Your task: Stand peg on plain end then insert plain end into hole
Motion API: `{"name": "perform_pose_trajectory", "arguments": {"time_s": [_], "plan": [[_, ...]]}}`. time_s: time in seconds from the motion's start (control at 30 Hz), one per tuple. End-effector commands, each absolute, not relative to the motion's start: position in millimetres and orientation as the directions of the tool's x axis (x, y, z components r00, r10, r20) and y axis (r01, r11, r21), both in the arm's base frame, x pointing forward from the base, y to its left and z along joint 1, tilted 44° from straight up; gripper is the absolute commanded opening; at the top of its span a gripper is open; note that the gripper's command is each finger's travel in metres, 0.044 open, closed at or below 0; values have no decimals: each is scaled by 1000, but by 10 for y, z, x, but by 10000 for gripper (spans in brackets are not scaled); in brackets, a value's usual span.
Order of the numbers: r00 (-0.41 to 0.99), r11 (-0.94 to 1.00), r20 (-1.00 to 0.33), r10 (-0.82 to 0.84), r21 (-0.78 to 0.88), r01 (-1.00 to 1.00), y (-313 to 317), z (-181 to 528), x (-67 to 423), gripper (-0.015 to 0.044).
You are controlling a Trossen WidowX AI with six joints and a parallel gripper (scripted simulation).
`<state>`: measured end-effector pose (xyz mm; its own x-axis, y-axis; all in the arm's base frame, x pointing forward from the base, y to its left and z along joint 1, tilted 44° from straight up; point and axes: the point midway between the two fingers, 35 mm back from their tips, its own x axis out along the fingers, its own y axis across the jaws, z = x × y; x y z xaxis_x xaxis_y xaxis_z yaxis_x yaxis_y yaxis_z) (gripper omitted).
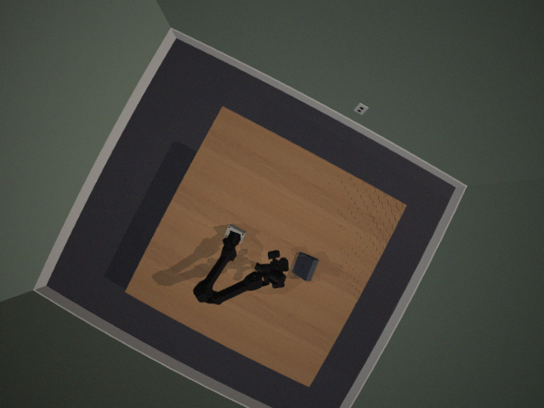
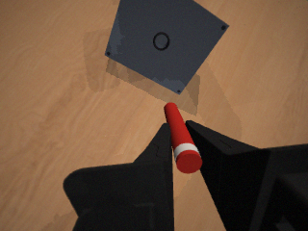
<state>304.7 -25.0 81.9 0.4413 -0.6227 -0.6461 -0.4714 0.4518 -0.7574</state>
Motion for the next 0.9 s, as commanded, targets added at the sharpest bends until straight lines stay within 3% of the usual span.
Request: {"name": "perform_pose_trajectory", "arguments": {"time_s": [0.0, 0.87], "plan": [[461, 421, -634, -620, -766, -486, -216, 787, 3063, 0], [559, 322, -590, -582, -799, -508, -65, 681, 3198, 0]]}}
